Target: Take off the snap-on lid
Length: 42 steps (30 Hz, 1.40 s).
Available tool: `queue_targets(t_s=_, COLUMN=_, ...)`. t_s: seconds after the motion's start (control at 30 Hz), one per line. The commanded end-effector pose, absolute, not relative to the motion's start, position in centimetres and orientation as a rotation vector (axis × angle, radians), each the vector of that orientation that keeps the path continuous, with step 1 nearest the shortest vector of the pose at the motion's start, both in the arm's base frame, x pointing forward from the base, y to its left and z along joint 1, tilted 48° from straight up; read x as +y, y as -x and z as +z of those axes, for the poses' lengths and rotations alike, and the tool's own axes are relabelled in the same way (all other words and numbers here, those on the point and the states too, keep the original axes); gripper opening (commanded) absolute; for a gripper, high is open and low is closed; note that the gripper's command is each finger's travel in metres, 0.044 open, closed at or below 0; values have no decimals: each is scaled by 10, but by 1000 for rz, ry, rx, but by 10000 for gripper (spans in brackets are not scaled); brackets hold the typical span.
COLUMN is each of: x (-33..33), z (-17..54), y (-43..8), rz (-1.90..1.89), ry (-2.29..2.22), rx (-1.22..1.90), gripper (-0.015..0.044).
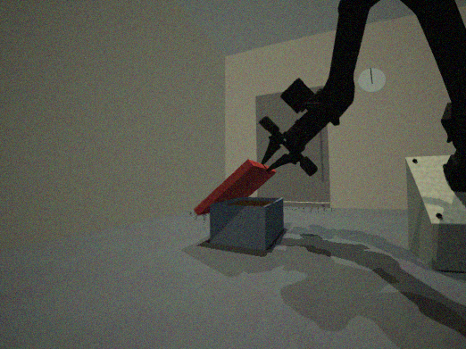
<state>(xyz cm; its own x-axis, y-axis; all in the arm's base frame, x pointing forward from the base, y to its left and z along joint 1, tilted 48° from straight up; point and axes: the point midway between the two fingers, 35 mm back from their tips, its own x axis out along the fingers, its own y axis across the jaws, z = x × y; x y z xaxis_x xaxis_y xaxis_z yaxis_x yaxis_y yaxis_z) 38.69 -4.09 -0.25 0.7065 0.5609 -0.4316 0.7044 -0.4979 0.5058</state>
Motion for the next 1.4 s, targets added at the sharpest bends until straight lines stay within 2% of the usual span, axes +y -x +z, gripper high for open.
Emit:
queue_targets(t_s=0.0, x=-47, z=6, y=-393, rz=-257, ry=-2229, rx=947, gripper=0)
queue_targets(t_s=1.37, x=-86, z=41, y=-398, rz=-258, ry=-2228, rx=947, gripper=0)
